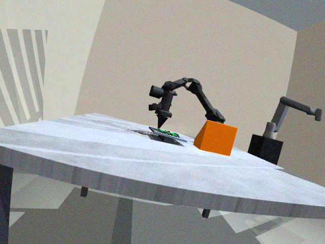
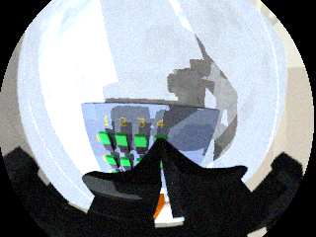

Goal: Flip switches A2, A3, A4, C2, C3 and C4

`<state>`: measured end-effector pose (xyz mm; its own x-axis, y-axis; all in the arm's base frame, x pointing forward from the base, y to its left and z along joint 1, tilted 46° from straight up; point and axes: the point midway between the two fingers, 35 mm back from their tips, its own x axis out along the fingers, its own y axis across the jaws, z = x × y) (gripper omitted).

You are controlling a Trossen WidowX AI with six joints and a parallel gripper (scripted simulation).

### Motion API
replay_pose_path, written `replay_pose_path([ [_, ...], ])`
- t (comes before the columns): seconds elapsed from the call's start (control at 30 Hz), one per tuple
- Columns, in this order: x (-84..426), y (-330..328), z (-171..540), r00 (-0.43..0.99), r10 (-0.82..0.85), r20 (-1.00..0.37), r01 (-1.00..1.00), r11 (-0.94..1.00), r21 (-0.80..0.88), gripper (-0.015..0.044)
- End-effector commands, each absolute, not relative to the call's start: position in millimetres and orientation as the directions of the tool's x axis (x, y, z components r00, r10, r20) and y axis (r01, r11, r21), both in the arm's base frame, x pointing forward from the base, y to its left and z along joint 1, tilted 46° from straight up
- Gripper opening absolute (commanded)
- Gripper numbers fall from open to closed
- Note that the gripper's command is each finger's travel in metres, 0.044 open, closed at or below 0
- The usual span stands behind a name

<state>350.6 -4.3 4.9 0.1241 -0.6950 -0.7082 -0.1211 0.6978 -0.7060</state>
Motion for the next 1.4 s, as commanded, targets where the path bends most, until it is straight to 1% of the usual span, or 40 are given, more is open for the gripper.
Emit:
replay_pose_path([
  [0.0, 349, -6, 4, 0.120, -0.700, -0.704, -0.128, 0.692, -0.710, 0.0000],
  [1.07, 350, -9, 1, 0.121, -0.700, -0.704, -0.128, 0.692, -0.710, 0.0000],
  [1.23, 340, 35, 44, 0.144, -0.693, -0.706, -0.129, 0.695, -0.708, 0.0000],
  [1.37, 339, 37, 47, 0.145, -0.693, -0.706, -0.129, 0.694, -0.708, 0.0000],
])
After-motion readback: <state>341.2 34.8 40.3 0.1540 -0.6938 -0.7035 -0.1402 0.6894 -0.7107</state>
